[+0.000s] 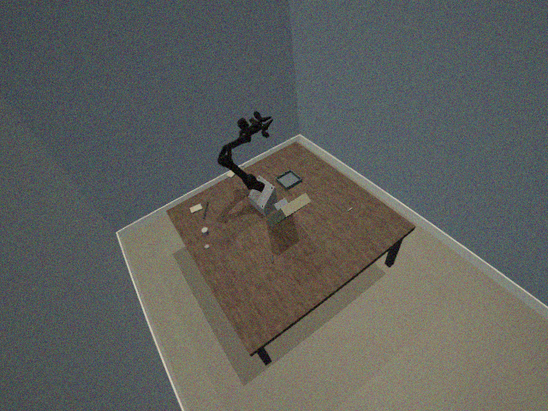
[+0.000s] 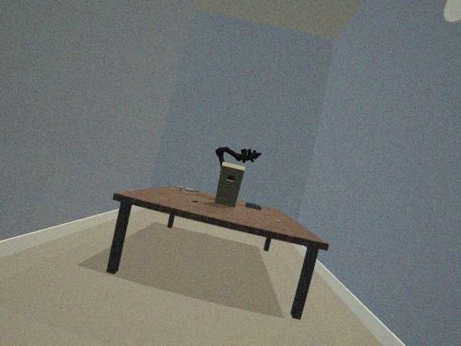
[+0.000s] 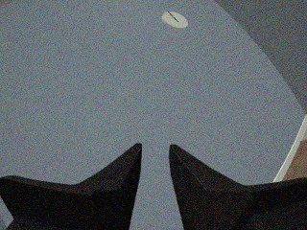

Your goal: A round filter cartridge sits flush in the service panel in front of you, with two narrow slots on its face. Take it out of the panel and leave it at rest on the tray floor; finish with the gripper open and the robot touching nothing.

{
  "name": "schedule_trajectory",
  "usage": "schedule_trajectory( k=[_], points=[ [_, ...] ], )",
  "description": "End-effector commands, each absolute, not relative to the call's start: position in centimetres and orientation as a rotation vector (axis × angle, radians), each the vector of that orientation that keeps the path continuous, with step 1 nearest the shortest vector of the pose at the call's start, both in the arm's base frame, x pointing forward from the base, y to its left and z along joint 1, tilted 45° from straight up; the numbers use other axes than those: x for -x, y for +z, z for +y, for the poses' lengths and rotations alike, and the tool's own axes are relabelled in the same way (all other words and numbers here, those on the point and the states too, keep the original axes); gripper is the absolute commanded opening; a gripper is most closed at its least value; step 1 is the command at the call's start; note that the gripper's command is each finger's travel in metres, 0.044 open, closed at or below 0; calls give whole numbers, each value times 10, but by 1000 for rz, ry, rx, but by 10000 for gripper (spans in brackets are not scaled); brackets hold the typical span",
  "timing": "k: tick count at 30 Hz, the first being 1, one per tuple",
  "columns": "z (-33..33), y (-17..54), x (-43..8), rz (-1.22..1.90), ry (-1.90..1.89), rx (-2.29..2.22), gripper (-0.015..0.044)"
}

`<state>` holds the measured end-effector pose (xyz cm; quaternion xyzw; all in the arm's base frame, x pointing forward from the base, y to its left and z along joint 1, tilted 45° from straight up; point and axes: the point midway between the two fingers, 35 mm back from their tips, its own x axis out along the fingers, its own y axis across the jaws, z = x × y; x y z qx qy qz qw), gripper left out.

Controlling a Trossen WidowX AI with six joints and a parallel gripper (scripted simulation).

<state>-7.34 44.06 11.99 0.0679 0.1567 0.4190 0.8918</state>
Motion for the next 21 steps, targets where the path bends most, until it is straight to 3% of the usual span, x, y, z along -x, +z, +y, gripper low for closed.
schedule_trajectory(
  k=[1,11,21],
  points=[
    [429,122,0,357,679,-230,97],
    [365,129,-141,372,264,-454,97],
    [249,134,-244,293,-179,-704,97]
  ],
)
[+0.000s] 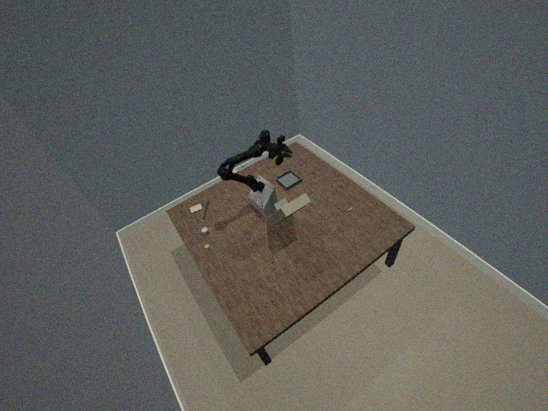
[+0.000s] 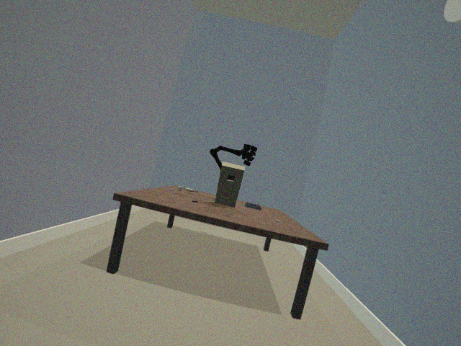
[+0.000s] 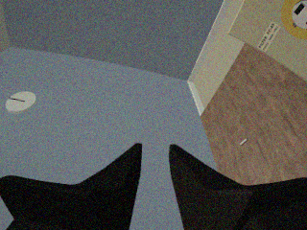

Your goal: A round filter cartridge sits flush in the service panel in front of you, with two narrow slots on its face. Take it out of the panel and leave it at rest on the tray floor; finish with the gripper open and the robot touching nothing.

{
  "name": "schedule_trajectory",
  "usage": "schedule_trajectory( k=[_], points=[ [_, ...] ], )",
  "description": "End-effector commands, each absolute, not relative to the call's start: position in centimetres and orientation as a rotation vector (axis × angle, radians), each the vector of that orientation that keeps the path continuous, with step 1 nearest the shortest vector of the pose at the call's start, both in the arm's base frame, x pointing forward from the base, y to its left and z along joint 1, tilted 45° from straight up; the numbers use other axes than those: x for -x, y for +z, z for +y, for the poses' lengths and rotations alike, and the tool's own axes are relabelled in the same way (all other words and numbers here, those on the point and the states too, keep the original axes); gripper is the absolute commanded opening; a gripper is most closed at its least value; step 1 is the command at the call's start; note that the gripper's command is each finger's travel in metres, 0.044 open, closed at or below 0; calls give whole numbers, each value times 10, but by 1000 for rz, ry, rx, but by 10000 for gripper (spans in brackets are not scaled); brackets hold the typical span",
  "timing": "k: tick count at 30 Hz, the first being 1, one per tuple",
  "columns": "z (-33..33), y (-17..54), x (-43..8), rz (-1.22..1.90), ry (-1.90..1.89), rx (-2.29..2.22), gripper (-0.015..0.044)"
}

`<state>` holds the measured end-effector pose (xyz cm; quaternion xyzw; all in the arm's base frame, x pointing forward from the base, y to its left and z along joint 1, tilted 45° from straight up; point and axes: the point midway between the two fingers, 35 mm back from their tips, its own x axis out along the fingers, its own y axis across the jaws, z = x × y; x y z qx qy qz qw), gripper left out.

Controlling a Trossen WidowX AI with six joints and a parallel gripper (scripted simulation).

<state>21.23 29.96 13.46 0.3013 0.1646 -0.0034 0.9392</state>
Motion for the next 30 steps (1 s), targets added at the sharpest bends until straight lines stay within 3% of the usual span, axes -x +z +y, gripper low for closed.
schedule_trajectory(
  k=[1,12,30],
  points=[
    [235,135,-251,280,-224,-730,97],
    [77,136,-283,58,-707,-995,97],
    [72,134,-287,54,-720,-1001,97]
  ],
)
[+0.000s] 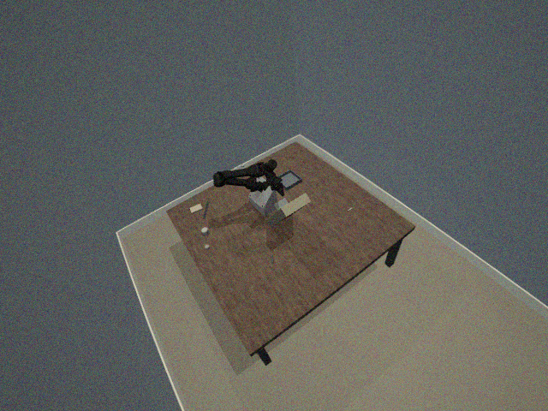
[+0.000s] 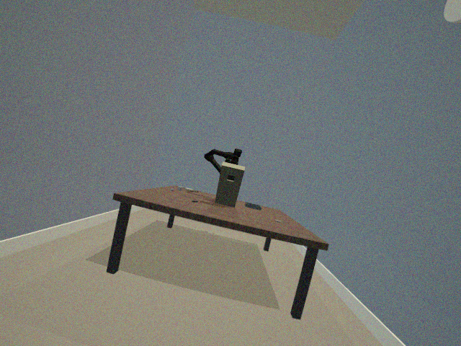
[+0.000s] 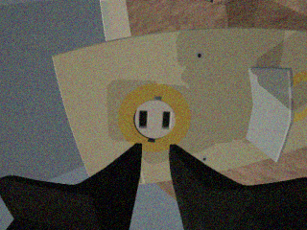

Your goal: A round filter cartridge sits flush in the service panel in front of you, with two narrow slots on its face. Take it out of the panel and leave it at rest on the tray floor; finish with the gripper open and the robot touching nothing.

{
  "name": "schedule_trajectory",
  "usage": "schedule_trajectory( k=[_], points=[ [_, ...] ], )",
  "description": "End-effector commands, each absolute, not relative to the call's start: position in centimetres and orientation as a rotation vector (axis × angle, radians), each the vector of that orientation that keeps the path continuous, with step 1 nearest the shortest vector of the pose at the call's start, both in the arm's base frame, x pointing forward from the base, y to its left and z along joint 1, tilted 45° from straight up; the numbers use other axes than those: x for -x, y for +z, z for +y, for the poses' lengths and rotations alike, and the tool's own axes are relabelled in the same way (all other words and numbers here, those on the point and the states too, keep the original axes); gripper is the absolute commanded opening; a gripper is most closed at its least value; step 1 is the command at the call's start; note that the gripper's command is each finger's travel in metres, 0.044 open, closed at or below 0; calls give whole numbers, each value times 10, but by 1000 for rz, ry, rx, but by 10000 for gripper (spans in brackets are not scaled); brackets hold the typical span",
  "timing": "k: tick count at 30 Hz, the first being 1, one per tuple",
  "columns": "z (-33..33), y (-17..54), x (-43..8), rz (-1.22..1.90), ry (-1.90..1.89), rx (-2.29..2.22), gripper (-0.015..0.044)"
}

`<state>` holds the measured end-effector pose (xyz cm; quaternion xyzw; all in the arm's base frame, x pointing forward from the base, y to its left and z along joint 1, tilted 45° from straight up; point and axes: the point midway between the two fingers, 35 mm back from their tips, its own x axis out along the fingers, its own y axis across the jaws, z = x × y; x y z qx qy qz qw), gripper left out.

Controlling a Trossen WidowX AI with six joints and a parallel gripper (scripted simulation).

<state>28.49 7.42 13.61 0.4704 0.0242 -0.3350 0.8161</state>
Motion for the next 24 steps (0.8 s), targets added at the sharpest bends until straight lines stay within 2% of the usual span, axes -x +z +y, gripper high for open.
schedule_trajectory(
  k=[1,24],
  points=[
    [71,133,-289,55,-720,-1002,97],
    [52,120,-318,54,-720,-1004,97]
  ],
)
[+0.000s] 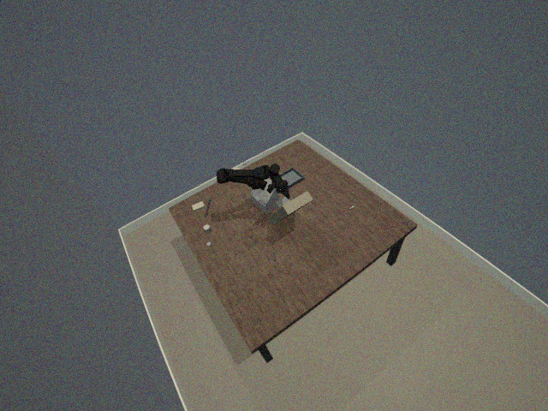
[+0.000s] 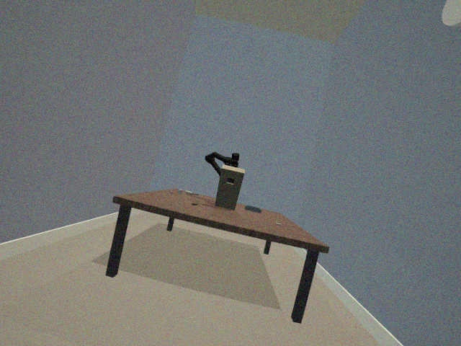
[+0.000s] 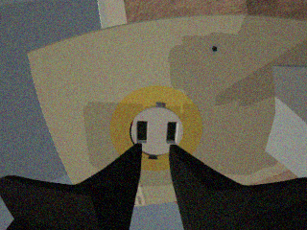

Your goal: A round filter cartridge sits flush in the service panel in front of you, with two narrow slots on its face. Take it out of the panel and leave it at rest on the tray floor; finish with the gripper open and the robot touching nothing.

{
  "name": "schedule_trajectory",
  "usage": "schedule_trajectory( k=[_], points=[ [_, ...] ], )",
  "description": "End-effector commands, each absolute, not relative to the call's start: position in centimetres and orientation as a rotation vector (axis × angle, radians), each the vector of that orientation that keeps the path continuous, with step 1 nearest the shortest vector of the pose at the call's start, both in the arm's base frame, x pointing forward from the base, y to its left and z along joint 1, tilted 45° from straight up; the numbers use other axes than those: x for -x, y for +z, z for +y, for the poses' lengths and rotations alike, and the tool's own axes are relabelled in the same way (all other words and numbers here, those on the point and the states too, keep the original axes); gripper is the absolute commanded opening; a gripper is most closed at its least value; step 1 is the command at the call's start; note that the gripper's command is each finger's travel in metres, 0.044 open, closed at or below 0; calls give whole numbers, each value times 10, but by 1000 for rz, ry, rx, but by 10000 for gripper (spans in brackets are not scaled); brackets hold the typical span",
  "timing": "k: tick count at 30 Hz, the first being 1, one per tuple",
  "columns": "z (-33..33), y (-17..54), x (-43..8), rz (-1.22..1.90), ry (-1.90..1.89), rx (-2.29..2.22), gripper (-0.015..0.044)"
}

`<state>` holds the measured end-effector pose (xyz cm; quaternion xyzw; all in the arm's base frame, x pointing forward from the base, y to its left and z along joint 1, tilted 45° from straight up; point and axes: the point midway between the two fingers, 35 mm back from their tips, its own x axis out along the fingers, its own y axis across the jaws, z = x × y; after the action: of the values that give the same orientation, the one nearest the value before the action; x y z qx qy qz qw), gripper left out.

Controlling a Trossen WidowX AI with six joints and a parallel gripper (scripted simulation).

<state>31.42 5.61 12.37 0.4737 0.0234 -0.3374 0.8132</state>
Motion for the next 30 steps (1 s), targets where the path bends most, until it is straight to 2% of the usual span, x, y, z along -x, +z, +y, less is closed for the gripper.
schedule_trajectory(
  k=[1,30],
  points=[
    [51,119,-319,54,-720,-1003,97],
    [44,117,-326,47,-715,-1000,97]
  ],
)
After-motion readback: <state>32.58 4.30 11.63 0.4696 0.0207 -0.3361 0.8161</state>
